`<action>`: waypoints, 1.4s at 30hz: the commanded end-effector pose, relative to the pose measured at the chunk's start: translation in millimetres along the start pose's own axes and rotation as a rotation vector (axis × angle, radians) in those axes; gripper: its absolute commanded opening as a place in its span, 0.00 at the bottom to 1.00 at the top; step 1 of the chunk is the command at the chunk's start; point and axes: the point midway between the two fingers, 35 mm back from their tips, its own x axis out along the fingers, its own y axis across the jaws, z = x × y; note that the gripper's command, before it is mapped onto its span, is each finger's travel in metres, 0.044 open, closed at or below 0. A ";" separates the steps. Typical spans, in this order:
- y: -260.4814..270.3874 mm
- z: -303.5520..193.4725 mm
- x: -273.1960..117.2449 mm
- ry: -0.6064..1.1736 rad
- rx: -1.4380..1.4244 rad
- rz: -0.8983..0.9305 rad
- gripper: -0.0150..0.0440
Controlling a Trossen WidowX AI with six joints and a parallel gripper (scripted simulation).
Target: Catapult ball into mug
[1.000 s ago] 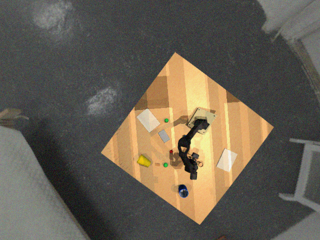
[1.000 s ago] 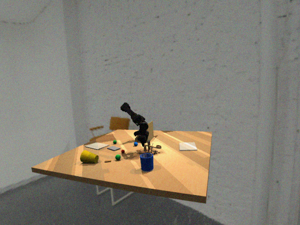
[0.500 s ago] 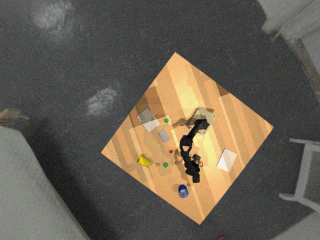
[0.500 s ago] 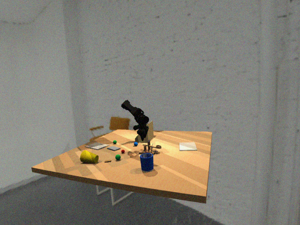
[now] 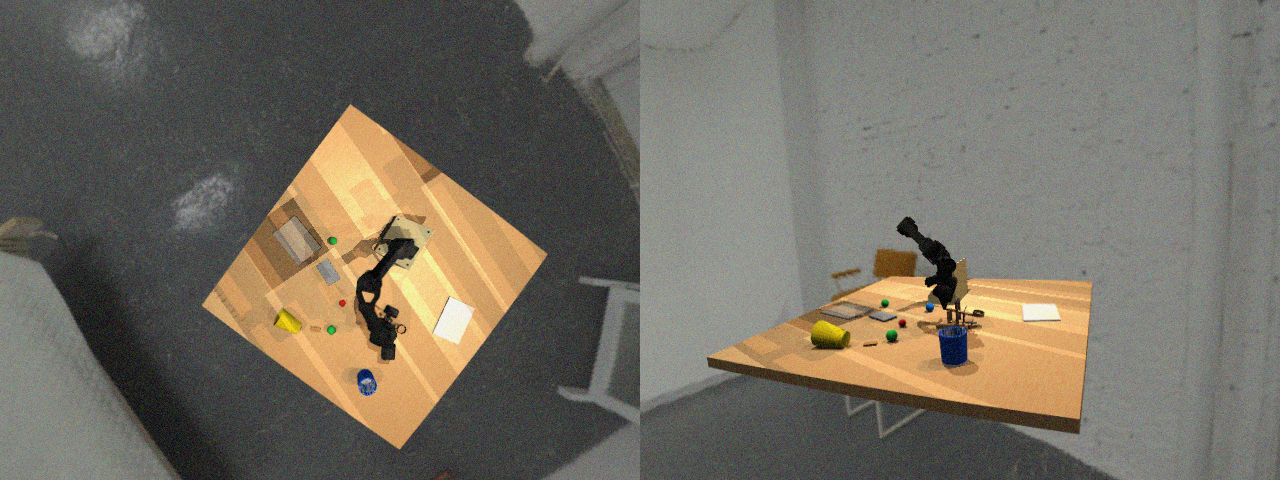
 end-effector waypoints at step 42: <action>1.3 0.2 50.0 -0.001 0.001 0.009 0.64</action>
